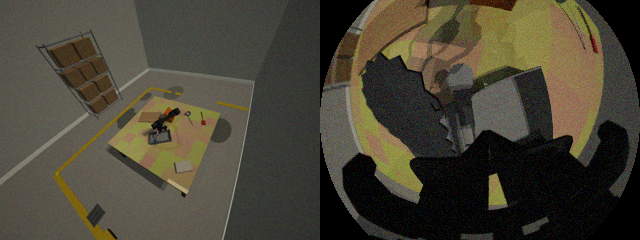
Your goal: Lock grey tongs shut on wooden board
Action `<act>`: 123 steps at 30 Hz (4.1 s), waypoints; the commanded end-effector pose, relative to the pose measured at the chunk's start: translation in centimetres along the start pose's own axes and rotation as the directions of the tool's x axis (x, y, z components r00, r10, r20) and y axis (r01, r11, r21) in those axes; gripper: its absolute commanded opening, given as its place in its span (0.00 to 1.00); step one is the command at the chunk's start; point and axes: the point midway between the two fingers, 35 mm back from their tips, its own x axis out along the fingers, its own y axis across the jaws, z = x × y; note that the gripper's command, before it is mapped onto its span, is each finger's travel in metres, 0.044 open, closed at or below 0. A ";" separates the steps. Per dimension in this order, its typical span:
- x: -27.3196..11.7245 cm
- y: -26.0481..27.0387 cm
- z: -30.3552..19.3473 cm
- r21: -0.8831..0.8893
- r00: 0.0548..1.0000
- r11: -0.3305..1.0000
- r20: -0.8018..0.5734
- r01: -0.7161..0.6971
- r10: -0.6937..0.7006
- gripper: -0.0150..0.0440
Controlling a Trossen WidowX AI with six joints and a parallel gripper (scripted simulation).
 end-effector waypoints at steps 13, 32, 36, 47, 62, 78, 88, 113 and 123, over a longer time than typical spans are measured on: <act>-0.1 2.8 -0.2 -0.001 1.000 1.000 -0.001 -0.002 0.002 0.00; -0.1 5.9 0.0 -0.002 1.000 1.000 -0.001 -0.003 0.003 0.00; -0.1 6.5 0.1 -0.002 1.000 1.000 -0.001 -0.003 0.003 0.00; 0.0 6.8 0.1 0.001 1.000 1.000 -0.005 0.001 -0.001 0.00; 0.0 6.8 0.1 0.001 1.000 1.000 -0.005 0.001 -0.001 0.00; -9.8 7.1 0.2 -0.001 1.000 1.000 0.001 -0.007 0.007 0.49; -9.3 7.4 0.0 0.002 1.000 1.000 -0.023 -0.020 0.020 0.93; -5.5 7.0 -4.1 -0.955 1.000 -0.298 -0.008 -0.005 0.011 1.00; -4.0 6.7 -5.6 -0.653 1.000 -0.757 -0.006 0.002 0.008 1.00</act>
